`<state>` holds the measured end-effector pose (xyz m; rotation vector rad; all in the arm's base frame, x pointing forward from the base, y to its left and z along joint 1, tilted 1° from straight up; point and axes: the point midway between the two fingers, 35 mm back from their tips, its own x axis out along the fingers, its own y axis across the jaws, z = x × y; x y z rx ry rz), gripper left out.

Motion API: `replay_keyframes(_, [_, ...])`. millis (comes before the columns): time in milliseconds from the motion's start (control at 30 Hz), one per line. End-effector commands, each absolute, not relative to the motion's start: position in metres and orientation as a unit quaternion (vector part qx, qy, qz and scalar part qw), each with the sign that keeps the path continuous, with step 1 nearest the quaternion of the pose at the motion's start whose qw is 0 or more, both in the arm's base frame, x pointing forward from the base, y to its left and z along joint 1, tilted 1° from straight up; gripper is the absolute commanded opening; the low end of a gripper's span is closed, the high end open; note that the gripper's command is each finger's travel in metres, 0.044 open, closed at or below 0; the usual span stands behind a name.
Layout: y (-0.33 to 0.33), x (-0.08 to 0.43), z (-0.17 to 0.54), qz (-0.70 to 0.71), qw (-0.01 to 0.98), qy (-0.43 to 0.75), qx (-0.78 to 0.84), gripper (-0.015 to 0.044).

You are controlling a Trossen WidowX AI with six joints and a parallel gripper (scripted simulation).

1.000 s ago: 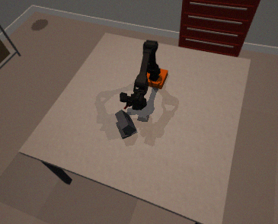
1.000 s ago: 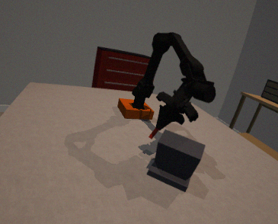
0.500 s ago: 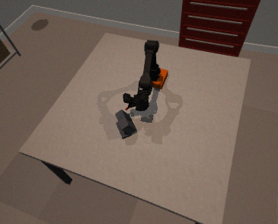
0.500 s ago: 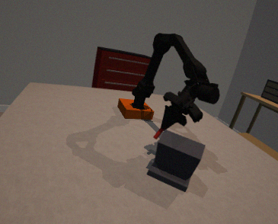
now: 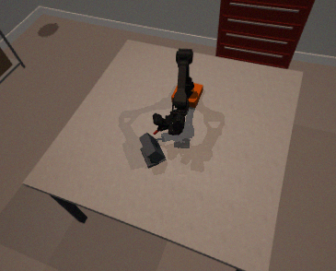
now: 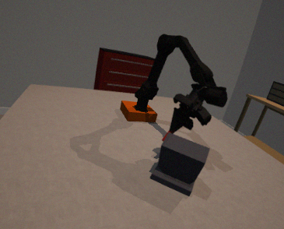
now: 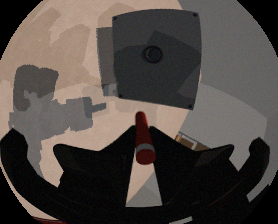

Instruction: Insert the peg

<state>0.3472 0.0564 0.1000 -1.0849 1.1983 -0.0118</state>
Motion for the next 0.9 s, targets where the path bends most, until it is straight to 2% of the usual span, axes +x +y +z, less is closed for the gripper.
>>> replay_keyframes(0, [0.060, 0.346, 0.100, -0.011, 0.691, 0.529, -0.492, 0.0000])
replay_keyframes(867, [0.091, 0.340, 0.105, -0.029, 0.699, 0.471, -0.538, 0.0000])
